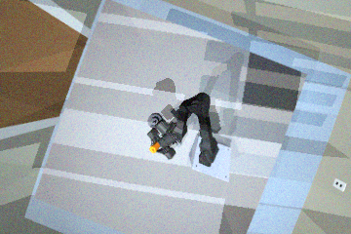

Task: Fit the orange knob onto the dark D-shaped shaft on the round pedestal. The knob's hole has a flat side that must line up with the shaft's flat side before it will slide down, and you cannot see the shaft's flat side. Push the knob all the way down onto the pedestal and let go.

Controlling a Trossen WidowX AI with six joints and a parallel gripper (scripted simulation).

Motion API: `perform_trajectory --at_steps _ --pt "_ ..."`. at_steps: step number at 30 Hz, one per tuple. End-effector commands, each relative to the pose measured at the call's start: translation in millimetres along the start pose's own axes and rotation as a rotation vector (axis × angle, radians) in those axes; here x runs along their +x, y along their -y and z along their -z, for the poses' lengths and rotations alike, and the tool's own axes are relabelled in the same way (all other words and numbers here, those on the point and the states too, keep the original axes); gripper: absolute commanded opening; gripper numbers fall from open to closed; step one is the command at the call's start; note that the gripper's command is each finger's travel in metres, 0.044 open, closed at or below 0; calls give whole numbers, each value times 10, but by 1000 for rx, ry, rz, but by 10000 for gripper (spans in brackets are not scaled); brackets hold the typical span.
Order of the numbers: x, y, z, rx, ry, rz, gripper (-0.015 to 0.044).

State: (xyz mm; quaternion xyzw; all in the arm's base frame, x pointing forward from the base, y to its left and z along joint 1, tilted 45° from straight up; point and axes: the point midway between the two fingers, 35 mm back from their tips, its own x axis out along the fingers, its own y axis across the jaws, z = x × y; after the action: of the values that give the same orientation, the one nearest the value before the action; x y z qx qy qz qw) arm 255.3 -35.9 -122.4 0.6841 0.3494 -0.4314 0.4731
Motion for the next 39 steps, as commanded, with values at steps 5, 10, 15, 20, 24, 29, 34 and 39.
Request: perform_trajectory --at_steps 5,10,15,20,24,29,34,39 --pt "-28 4 -27 -1 -30 -2 181" --pt "-26 3 -22 -3 -30 -3 259" --pt "-26 3 -22 -3 -30 -3 260" --pt "-26 3 -22 -3 -30 -3 260" --pt "-26 3 -22 -3 -30 -3 260" --pt "-26 3 -22 -3 -30 -3 260" --pt "-26 3 -22 -3 -30 -3 260" --pt "-26 3 -22 -3 -30 -3 391"
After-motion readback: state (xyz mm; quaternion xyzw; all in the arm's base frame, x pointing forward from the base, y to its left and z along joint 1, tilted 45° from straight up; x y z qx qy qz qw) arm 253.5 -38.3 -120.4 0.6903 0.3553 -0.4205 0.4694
